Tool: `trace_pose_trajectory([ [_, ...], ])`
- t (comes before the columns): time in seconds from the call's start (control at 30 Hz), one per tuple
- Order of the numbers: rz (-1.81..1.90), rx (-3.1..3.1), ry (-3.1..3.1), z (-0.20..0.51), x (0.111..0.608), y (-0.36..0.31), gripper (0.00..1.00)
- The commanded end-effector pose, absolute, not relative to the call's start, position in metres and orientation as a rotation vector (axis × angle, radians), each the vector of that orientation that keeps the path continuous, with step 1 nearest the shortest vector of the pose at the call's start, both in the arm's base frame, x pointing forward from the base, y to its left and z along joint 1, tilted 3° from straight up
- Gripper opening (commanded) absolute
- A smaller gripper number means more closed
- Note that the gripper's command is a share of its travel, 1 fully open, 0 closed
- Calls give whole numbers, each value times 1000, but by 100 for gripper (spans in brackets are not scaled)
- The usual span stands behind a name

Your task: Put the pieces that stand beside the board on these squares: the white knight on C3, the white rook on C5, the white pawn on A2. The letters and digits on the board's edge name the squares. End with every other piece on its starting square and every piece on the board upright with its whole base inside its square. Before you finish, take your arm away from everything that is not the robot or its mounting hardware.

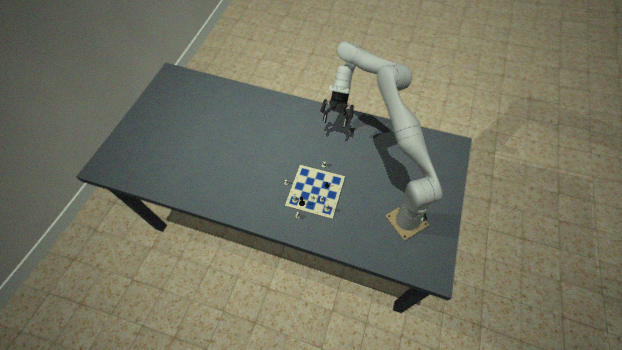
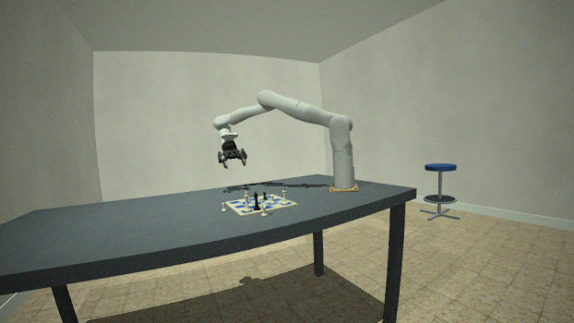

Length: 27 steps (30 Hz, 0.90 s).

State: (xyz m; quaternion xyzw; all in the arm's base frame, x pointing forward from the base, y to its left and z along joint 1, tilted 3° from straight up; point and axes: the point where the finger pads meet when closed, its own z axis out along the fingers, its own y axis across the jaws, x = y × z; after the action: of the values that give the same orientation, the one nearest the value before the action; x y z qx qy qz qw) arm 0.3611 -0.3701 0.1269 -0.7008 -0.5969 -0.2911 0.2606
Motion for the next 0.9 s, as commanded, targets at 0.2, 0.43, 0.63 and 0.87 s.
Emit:
trace_pose_trajectory([
  [0.2, -788, -1909, -1633, 179, 361, -374, 100],
  [0.43, -788, -1909, -1633, 184, 361, -375, 100],
  [0.63, -774, -1900, -1650, 183, 366, -369, 100],
  [0.87, -677, -1843, -1794, 179, 398, -328, 100],
])
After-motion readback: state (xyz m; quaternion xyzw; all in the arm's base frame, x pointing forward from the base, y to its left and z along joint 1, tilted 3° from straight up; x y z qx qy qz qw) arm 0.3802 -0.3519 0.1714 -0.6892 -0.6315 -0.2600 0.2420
